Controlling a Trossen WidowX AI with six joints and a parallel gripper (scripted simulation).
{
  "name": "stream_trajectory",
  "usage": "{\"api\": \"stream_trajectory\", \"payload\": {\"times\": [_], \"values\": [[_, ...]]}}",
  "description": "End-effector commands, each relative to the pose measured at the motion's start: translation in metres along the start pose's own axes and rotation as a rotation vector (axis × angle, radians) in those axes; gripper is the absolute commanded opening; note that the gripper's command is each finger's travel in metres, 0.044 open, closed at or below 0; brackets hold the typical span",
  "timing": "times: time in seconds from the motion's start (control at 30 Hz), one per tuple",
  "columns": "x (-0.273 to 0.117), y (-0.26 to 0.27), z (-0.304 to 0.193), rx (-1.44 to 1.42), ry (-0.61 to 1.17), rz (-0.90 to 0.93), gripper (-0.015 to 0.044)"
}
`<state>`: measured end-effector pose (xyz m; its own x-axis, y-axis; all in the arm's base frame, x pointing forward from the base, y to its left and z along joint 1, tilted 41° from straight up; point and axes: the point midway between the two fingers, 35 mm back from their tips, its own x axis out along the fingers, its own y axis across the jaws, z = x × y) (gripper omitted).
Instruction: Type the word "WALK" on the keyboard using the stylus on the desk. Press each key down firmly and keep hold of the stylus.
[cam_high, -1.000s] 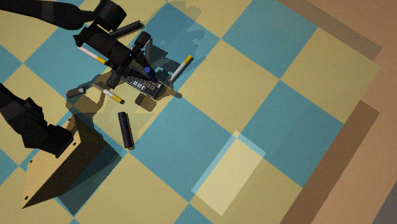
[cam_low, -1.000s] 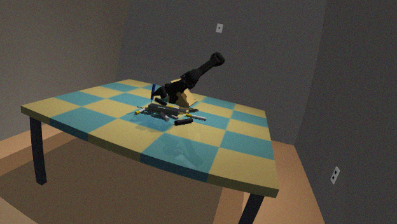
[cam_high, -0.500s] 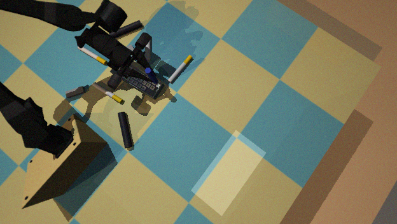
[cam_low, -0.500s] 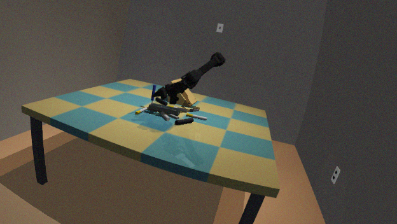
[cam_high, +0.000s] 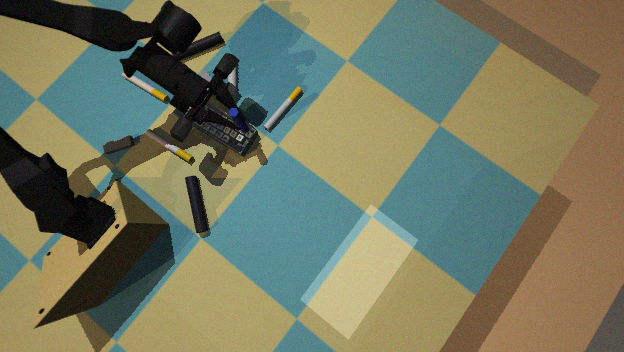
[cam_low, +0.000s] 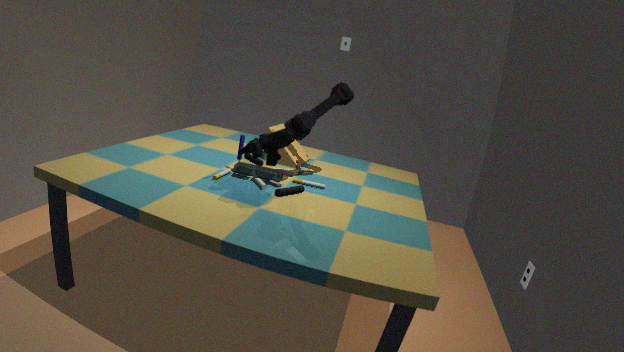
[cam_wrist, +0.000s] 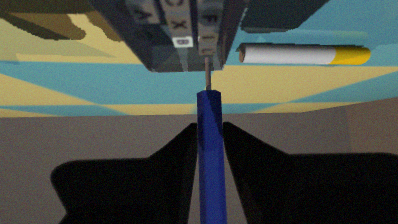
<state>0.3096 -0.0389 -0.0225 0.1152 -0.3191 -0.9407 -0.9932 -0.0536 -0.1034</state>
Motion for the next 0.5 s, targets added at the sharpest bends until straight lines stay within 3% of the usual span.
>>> {"api": "stream_trajectory", "payload": {"times": [0.0, 0.47], "values": [[0.0021, 0.0014, 0.0015, 0.002, 0.002, 0.004, 0.0081], [0.0051, 0.0015, 0.0067, 0.002, 0.002, 0.004, 0.0081]]}}
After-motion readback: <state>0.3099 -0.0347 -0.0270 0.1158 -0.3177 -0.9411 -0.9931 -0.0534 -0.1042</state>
